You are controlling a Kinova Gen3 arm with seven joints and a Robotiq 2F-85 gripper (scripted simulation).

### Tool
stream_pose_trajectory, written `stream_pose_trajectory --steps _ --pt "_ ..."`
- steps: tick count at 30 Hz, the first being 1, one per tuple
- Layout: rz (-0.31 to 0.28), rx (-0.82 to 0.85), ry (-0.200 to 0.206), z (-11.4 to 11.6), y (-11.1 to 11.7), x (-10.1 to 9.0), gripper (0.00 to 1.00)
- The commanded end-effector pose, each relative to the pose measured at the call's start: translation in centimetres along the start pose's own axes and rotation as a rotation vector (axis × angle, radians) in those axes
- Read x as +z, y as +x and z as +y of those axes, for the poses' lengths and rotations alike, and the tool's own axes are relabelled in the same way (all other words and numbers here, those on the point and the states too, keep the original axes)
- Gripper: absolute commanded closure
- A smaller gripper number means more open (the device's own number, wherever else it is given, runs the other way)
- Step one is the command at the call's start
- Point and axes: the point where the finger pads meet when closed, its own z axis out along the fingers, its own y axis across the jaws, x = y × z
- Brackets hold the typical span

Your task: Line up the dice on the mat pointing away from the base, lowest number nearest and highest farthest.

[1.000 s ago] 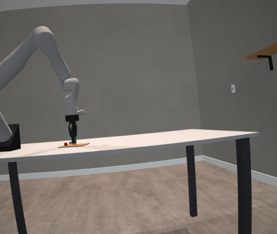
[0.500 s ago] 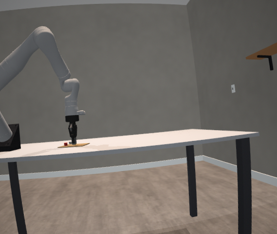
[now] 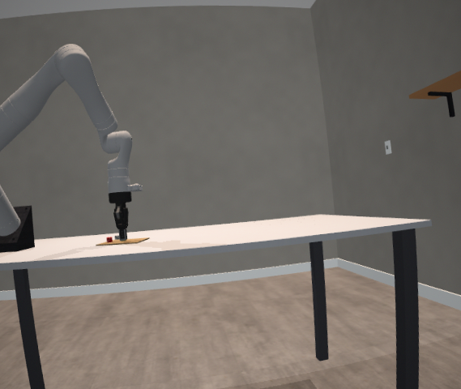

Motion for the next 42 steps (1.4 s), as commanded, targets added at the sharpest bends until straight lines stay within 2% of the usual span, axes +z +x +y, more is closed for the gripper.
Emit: stream_pose_trajectory --steps 1,28,29,31,32,34,35,37,38,42 --pt "0.002 0.000 0.001 -0.04 0.05 -0.08 0.89" --pt "0.002 0.000 0.001 -0.04 0.05 -0.08 0.89" --pt "0.002 0.000 0.001 -0.04 0.05 -0.08 0.85" --pt "0.002 0.000 0.001 -0.04 0.05 -0.08 0.85" --pt "0.002 0.000 0.001 -0.04 0.05 -0.08 0.81" --pt "0.002 0.000 0.001 -0.04 0.05 -0.08 0.81" --pt "0.002 0.000 0.001 -0.04 0.05 -0.08 0.77" --pt "0.002 0.000 0.001 -0.04 0.05 -0.08 0.77" --pt "0.002 0.000 0.001 -0.04 0.05 -0.08 0.73" --pt "0.002 0.000 0.001 -0.04 0.05 -0.08 0.69"
